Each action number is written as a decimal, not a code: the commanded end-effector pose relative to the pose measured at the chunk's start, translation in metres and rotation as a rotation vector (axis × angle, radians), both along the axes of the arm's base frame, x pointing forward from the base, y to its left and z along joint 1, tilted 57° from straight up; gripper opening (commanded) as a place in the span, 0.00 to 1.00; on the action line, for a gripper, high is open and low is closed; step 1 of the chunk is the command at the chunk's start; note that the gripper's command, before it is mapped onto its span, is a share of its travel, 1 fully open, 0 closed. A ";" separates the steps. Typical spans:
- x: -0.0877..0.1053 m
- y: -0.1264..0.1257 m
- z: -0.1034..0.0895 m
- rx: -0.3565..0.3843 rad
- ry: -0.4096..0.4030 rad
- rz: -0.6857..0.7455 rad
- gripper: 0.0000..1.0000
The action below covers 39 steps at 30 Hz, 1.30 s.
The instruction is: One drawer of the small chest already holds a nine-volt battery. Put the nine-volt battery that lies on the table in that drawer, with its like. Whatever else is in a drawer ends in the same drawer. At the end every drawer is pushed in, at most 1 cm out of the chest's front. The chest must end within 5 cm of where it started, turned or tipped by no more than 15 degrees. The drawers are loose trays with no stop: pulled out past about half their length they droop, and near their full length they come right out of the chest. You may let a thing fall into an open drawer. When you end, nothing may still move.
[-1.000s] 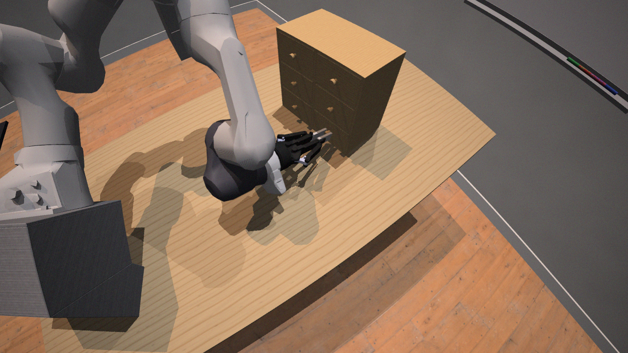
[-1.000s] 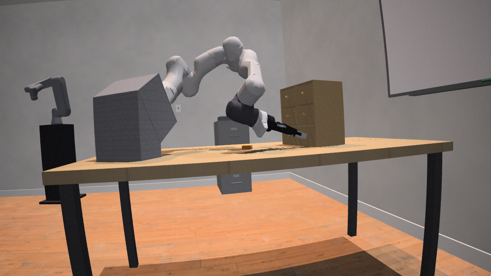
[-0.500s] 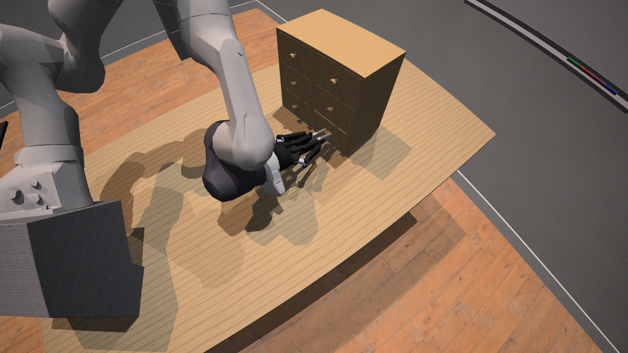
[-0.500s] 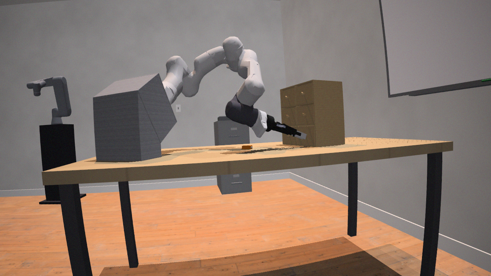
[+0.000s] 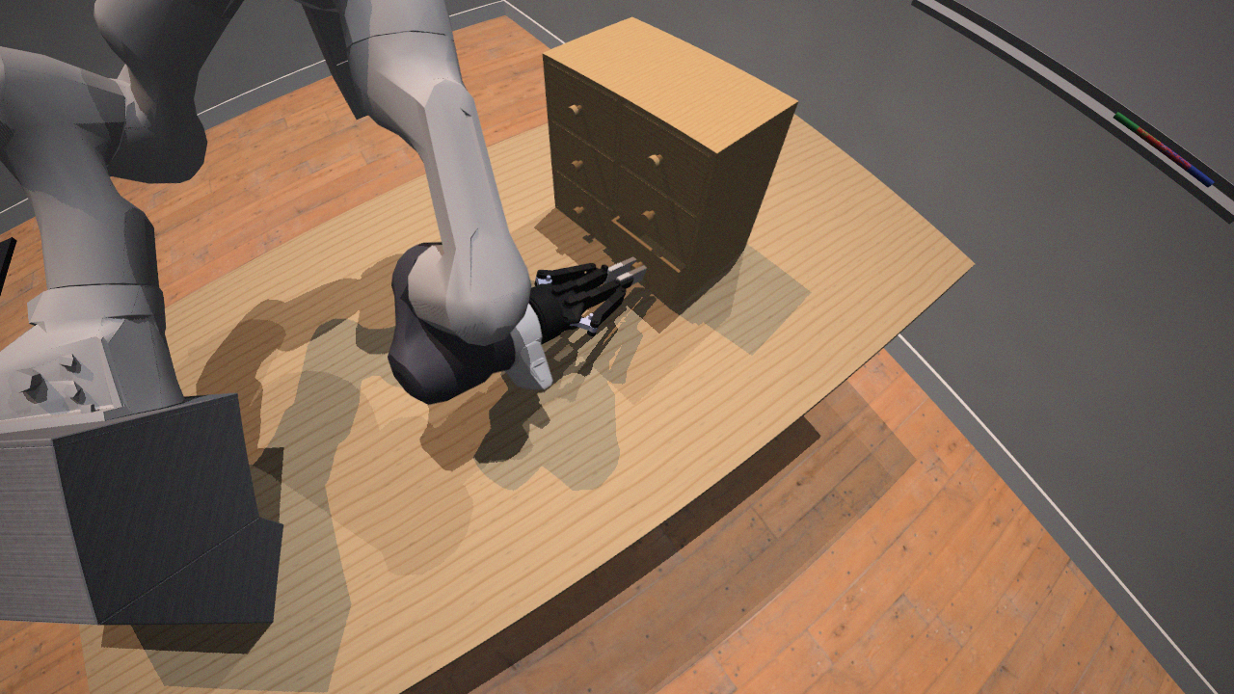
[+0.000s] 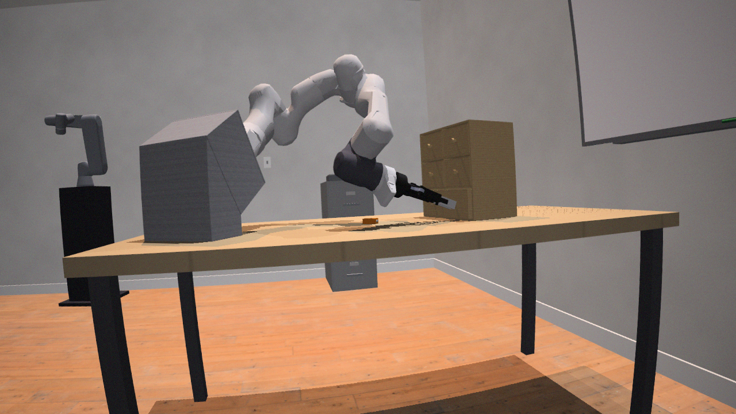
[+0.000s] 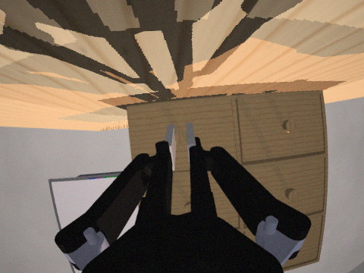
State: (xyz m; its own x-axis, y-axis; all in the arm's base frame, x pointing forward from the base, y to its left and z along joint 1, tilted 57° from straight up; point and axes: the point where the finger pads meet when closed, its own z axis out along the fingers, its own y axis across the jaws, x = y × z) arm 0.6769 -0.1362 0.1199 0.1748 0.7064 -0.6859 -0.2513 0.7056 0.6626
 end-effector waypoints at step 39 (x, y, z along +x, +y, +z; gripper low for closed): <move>-0.041 0.008 -0.025 -0.006 -0.004 -0.002 0.08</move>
